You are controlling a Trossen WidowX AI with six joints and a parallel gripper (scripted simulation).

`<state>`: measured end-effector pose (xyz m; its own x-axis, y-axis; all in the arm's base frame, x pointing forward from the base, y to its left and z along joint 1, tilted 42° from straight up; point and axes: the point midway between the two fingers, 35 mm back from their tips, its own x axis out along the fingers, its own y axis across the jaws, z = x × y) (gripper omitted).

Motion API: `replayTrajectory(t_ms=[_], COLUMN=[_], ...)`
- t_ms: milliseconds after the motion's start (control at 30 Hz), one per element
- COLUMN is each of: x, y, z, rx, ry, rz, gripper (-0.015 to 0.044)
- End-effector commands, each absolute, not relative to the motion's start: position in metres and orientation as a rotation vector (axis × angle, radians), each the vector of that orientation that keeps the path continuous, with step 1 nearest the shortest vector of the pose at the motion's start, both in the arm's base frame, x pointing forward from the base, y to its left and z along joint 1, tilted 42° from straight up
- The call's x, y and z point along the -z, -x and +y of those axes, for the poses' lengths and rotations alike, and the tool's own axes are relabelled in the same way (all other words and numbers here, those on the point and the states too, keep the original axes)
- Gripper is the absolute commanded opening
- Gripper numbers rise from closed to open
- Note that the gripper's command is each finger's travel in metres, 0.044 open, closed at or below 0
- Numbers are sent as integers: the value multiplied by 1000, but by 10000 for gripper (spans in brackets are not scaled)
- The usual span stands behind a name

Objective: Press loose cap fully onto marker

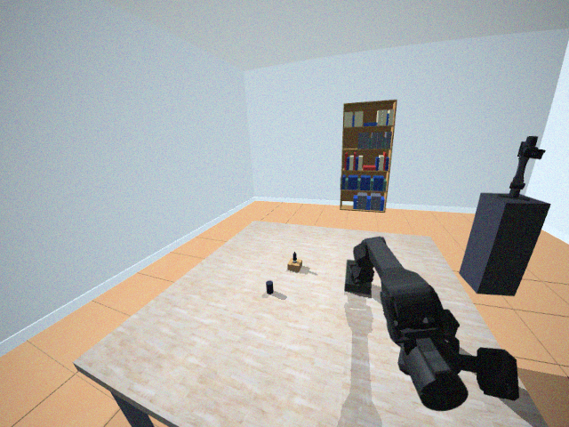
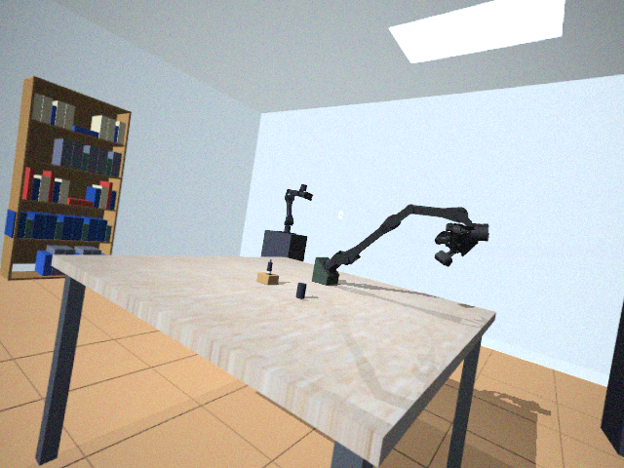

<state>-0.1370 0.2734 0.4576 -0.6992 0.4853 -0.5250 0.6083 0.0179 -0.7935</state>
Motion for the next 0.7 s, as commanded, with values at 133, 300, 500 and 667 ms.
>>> replayTrajectory(t_ms=[133, 300, 500, 667], x=[-441, -412, -377, -344], y=[99, 36, -63, -138], z=[304, 336, 352, 341], rx=[2002, 2418, 2909, 3256], ry=[-1383, -1630, -1952, -2085], rz=[2001, 1632, 1042, 446], gripper=[269, 258, 258, 258])
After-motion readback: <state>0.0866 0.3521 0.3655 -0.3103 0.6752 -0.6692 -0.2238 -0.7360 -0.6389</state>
